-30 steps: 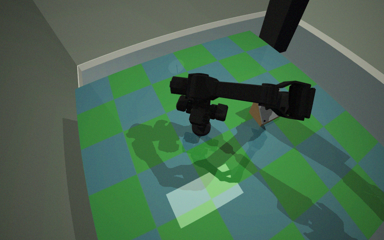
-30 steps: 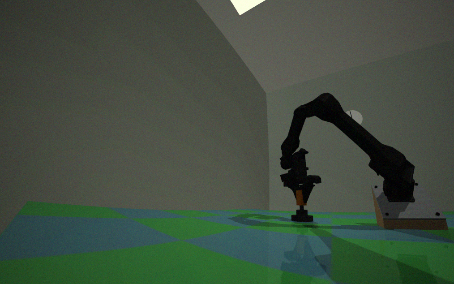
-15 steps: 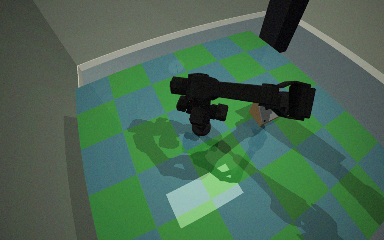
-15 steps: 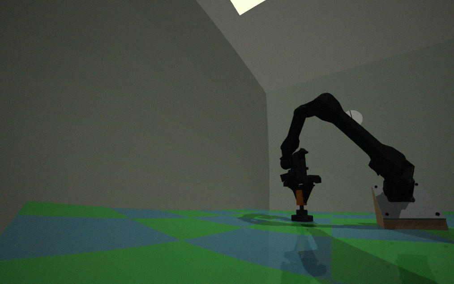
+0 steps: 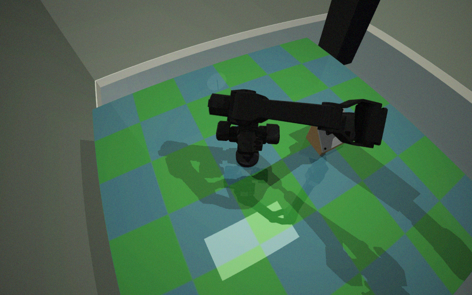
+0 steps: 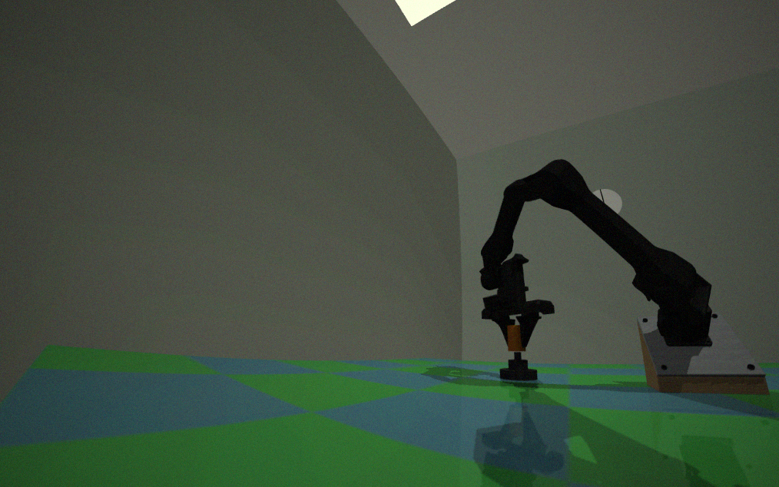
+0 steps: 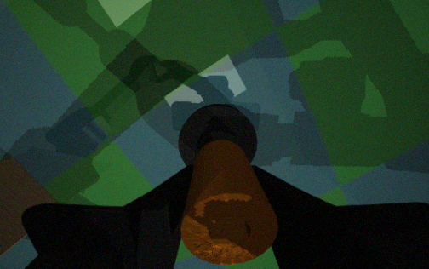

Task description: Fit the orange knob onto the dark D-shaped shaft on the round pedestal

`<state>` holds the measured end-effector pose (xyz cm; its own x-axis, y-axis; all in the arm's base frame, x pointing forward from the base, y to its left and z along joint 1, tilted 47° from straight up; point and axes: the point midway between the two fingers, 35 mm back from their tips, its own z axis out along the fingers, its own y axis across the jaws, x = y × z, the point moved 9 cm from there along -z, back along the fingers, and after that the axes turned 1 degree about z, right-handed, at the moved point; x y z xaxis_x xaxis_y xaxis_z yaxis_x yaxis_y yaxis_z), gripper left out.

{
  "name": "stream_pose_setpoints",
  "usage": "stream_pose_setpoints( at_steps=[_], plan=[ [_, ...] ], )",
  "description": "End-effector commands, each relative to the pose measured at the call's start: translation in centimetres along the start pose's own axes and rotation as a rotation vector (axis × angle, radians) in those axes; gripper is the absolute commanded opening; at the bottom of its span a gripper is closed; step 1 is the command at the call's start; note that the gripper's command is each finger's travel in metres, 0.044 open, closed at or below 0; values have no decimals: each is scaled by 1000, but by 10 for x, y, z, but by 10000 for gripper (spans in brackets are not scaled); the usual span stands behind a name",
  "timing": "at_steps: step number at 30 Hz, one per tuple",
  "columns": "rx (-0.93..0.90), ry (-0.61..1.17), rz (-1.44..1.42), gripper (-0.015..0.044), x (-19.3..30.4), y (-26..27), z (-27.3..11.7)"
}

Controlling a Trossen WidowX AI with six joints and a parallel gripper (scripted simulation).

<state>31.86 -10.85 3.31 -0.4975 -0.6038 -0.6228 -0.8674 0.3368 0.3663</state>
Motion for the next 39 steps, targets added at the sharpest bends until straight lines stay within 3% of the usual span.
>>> stream_pose_setpoints(
  at_steps=[1, 21, 28, 39],
  plan=[
    [4, -2, -3, 0, 2, 1, 0],
    [4, -2, -3, 0, -1, 0, -2],
    [4, -1, -203, 0, -1, -1, -3],
    [4, -1, -213, 0, 1, 0, 0]
  ],
)
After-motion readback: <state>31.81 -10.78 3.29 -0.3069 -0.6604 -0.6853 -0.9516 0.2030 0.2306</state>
